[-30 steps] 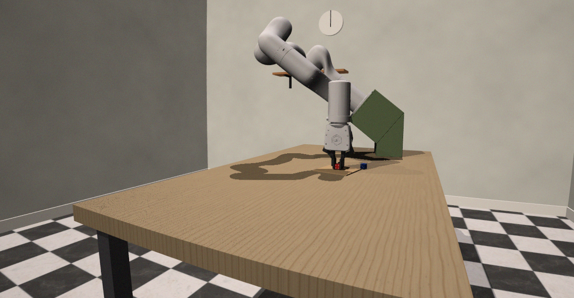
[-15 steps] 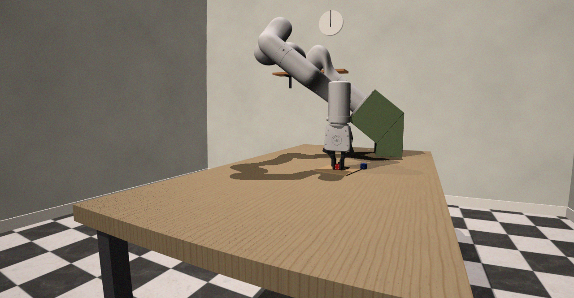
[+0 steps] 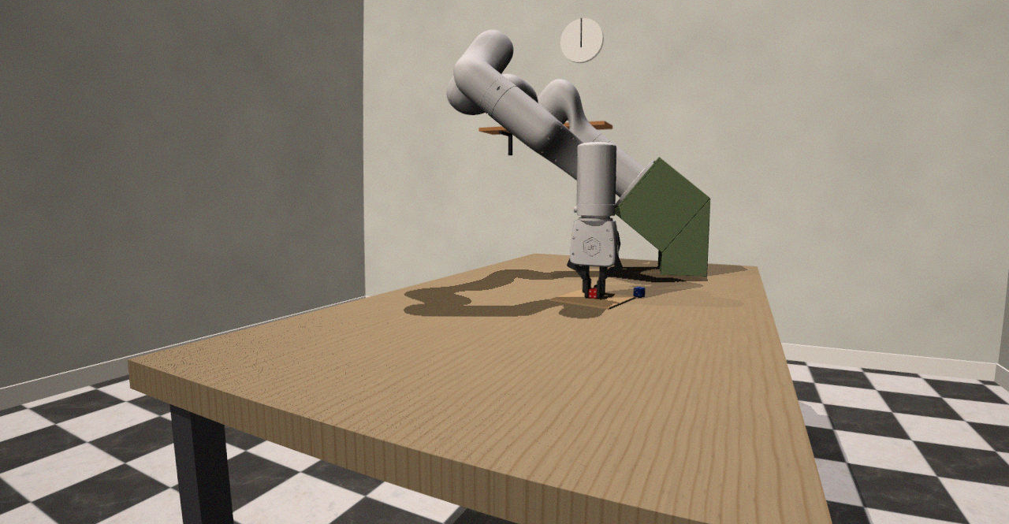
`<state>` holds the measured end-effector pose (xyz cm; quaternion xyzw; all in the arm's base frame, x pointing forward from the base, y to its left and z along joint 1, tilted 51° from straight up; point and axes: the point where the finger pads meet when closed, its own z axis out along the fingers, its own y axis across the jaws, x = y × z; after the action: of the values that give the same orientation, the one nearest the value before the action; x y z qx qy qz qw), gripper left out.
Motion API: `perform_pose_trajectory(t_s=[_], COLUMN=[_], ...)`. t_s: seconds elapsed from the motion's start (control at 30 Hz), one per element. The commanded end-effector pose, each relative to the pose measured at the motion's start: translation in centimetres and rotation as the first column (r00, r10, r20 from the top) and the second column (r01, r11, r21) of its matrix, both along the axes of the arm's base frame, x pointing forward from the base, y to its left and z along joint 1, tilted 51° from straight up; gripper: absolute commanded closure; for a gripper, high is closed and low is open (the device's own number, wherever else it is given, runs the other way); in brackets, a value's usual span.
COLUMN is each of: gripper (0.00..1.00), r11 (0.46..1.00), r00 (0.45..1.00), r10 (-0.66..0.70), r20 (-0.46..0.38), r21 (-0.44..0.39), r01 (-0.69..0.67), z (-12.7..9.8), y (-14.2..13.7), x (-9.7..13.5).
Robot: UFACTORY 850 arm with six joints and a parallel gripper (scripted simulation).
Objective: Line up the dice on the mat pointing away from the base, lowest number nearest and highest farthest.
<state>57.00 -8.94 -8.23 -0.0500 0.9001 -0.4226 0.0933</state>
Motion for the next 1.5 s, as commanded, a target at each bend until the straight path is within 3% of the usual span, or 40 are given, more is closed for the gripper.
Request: perform_pose_trajectory(t_s=[0.0,0.43,0.93,1.47], gripper=[0.85,0.85,0.64,0.64], r11=[1.0,1.0,1.0,1.0], r00=[1.0,1.0,1.0,1.0], r10=[0.001,0.001,0.001,0.001], r20=[0.001,0.001,0.001,0.001], r21=[0.0,0.0,0.0,0.0], r01=[-0.001,-0.001,-0.001,-0.001], z=[0.04,0.04,0.04,0.39], y=[0.06,0.06,0.06,0.48], x=[0.05,0.05,0.05,-0.07])
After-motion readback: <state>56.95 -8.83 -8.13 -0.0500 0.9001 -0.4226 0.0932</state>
